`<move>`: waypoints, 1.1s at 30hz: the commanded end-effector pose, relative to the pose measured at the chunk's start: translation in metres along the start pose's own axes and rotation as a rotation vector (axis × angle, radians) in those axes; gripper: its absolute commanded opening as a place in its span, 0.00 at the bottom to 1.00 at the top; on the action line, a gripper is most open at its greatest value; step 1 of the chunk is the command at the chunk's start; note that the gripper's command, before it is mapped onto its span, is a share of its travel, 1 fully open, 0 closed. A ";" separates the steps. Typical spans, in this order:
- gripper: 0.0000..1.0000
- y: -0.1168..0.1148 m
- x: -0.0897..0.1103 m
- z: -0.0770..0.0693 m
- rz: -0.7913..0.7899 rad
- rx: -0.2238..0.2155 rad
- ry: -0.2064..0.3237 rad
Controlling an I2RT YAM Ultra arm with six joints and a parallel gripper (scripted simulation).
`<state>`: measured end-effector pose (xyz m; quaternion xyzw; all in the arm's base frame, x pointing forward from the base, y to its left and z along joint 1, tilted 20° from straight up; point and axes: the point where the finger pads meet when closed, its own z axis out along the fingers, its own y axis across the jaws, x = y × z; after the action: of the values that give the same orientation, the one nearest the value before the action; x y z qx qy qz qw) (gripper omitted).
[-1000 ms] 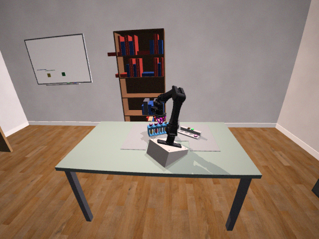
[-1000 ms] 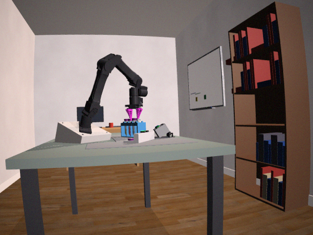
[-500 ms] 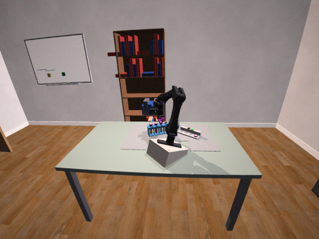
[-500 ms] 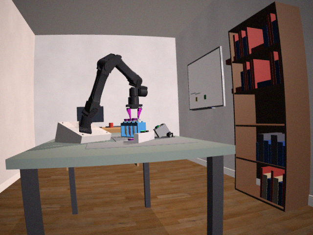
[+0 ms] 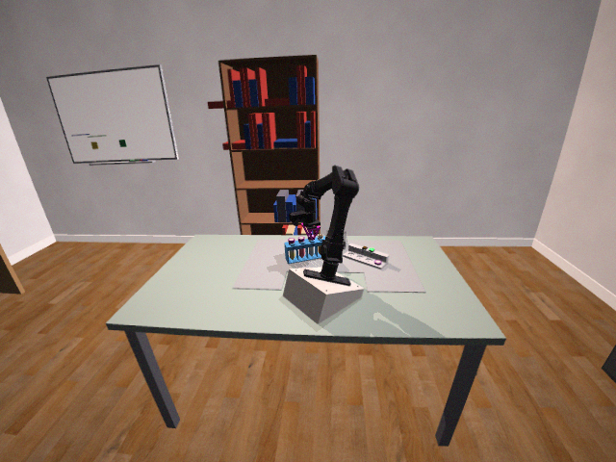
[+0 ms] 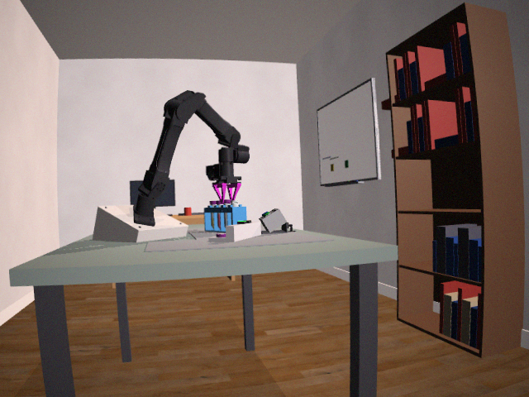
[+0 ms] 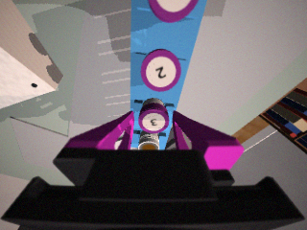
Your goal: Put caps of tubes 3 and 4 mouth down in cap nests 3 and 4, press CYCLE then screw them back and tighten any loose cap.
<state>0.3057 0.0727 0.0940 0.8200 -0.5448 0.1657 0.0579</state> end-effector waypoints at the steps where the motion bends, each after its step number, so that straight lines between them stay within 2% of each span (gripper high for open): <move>1: 0.49 -0.002 0.000 -0.004 -0.184 0.014 0.001; 7: 0.49 -0.002 0.000 -0.004 -0.184 0.014 0.001; 8: 0.00 -0.002 0.000 -0.004 -0.184 0.014 0.001; 22: 0.00 -0.002 0.000 -0.004 -0.184 0.014 0.001; 33: 0.00 -0.002 0.000 -0.004 0.366 0.014 -0.003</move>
<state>0.3057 0.0728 0.0939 0.7711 -0.6120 0.1699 0.0436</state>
